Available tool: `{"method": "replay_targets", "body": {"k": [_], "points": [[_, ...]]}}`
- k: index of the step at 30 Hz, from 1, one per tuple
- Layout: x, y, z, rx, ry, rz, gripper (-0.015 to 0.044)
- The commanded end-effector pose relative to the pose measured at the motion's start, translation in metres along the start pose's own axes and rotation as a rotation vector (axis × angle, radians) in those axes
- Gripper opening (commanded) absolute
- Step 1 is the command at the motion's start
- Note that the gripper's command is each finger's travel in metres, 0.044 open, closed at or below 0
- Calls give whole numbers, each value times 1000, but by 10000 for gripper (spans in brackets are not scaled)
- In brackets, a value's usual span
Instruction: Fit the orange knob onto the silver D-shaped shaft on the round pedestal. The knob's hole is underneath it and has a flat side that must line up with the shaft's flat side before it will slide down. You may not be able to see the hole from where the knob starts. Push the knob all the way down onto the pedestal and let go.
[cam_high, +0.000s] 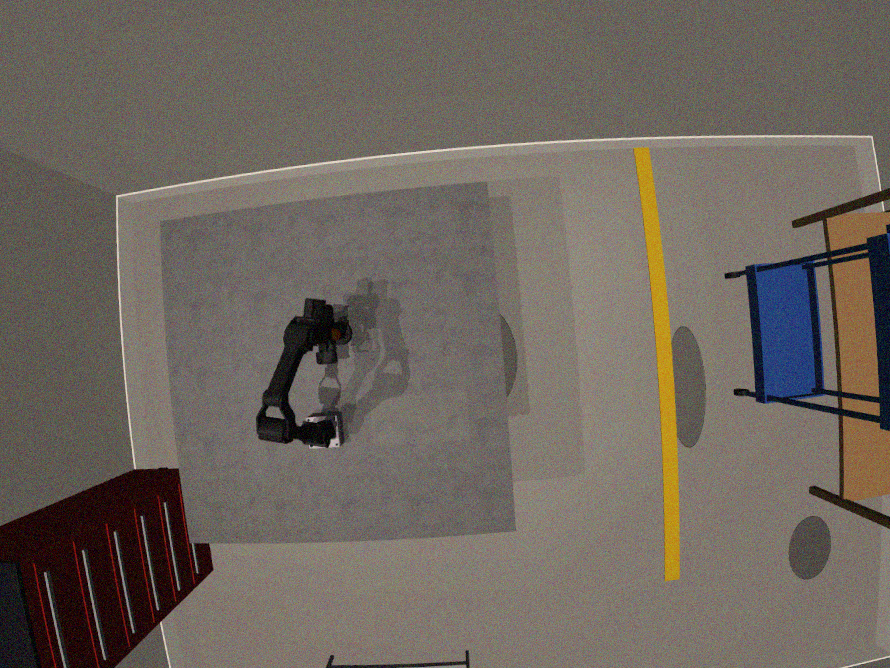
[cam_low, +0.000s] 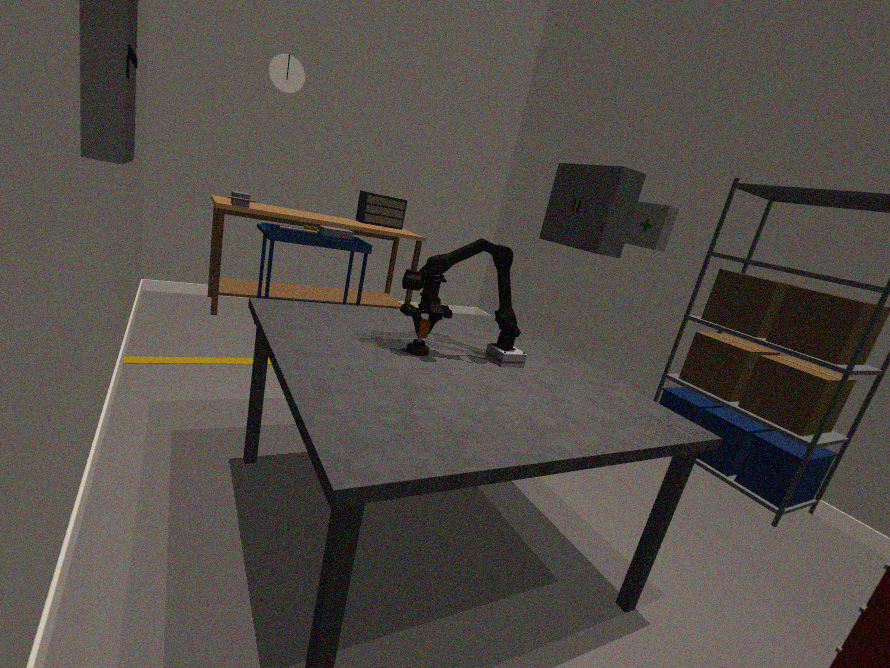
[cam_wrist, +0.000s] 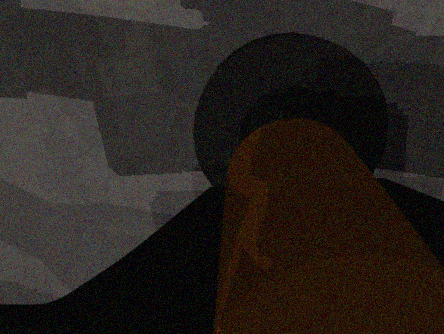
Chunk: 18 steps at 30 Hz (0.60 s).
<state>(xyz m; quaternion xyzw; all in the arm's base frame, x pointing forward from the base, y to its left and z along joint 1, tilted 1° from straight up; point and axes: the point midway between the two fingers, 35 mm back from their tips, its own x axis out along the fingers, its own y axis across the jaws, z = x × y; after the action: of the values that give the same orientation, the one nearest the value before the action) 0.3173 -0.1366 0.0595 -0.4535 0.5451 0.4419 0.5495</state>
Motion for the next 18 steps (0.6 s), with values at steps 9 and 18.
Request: {"method": "replay_targets", "body": {"k": [9,18], "points": [[1,-5,-1,-10,3,-6,0],[3,-9,-3,-10,3,-6,0]]}}
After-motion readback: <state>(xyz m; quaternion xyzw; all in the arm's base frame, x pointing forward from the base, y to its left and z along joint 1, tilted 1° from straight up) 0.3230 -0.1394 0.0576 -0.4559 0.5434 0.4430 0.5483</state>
